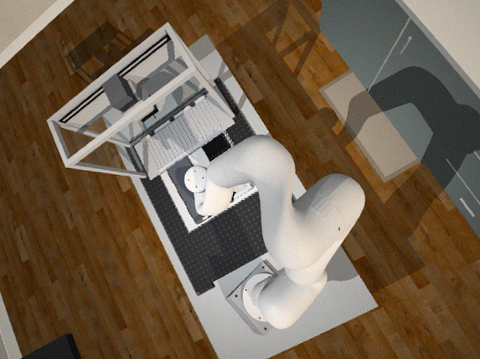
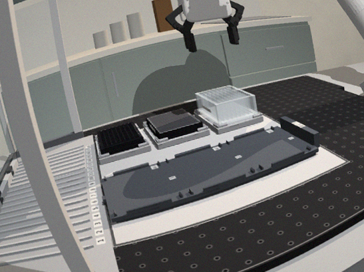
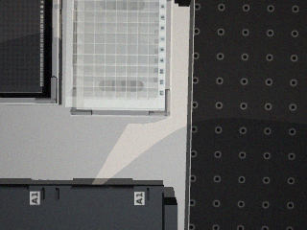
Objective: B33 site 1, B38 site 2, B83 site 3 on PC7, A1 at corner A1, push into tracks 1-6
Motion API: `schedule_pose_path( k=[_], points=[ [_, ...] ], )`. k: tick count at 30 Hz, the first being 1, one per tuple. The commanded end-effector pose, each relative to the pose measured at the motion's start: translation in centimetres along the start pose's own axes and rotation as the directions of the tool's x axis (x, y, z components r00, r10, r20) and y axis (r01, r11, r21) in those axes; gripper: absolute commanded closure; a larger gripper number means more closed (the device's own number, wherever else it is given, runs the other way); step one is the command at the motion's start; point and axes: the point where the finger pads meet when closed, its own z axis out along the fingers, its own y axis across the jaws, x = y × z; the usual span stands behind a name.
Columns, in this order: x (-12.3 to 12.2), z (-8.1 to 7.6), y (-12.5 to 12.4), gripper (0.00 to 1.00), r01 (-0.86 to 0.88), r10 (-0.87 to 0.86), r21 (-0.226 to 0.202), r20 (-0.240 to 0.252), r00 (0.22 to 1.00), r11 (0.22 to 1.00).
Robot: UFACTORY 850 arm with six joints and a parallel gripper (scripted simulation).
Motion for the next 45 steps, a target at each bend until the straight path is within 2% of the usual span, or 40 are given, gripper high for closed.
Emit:
schedule_pose_path(
  k=[1, 45],
  points=[
    [0.0, 0.5, 0.1, 0.0, -0.001, 0.001, -0.002, 0.0, 1.0, 1.0],
    [0.0, 6.8, 0.1, 0.0, -0.001, 0.001, -0.002, 0.0, 1.0, 1.0]
  ],
)
